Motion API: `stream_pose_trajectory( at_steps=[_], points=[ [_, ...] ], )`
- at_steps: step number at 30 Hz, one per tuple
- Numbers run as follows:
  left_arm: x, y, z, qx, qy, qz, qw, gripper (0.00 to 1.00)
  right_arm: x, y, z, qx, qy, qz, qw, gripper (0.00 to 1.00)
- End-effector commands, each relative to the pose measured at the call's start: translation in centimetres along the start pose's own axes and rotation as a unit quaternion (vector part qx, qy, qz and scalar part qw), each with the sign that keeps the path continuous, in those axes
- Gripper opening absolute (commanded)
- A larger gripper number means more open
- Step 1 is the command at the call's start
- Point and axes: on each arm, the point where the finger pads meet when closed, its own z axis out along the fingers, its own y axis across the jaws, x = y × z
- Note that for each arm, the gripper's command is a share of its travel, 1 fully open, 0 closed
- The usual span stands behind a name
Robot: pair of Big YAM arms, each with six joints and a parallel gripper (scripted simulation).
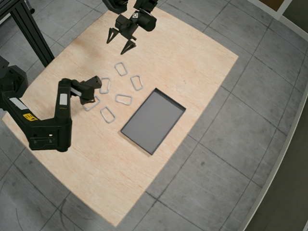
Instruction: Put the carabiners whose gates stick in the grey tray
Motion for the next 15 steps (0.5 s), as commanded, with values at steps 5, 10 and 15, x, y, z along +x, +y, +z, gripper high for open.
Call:
stream_pose_trajectory(
  at_steps=[5,10,15],
  points=[
    [-0.1,0.2,0.1,0.002,0.000,0.004,1.000,1.00,1.2,-1.4,1.8,-0.040,0.106,-0.113,0.987,0.31],
    [-0.1,0.2,0.1,0.002,0.000,0.004,1.000,1.00,1.8,-1.5,2.4,-0.053,0.141,-0.168,0.974,0.31],
    [-0.1,0.2,0.1,0.002,0.000,0.004,1.000,1.00,2.3,-1.4,2.2,-0.055,0.151,-0.166,0.973,0.31]
  ],
)
